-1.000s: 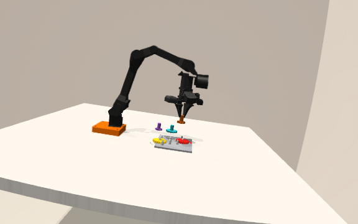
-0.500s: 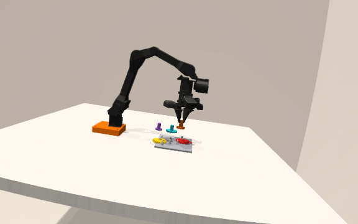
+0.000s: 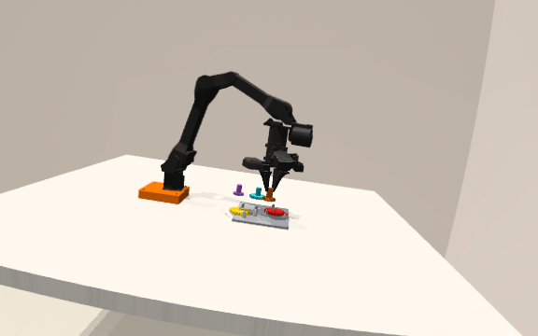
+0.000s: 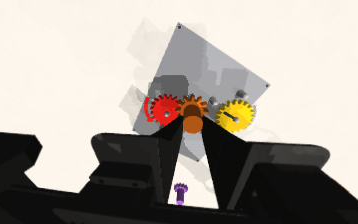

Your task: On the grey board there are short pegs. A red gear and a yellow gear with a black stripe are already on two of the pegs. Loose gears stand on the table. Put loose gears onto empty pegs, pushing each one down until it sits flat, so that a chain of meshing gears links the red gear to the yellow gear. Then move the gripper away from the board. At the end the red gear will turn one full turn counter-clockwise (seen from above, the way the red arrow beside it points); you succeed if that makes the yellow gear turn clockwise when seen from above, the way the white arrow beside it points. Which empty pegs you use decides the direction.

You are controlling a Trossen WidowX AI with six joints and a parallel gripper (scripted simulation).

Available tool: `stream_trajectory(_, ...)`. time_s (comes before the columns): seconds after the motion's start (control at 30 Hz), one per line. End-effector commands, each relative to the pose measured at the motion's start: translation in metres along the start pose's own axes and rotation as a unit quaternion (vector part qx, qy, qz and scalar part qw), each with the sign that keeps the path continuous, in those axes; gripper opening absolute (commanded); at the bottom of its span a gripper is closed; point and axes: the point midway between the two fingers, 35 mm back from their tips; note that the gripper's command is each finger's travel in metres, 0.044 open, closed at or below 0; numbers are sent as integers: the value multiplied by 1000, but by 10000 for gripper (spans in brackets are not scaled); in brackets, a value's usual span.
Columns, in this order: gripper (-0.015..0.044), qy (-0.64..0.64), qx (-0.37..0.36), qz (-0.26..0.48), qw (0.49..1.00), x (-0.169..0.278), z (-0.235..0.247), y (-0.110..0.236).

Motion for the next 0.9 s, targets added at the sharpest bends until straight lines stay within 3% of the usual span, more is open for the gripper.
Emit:
stream_trajectory(0.0,0,4,2,-1,1000,0,-1,0)
stream_trajectory(0.63,0,6,2,-1,1000,0,-1,1)
stream_trajectory(0.87,0,59,2,-1,998,0,0,-6)
Point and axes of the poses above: the point midway between the two fingers, 35 mm back from their tips, its own y axis back along the fingers, its own z axis across the jaws, x = y × z, and after that the axes turned 14 degrees about y, right-handed
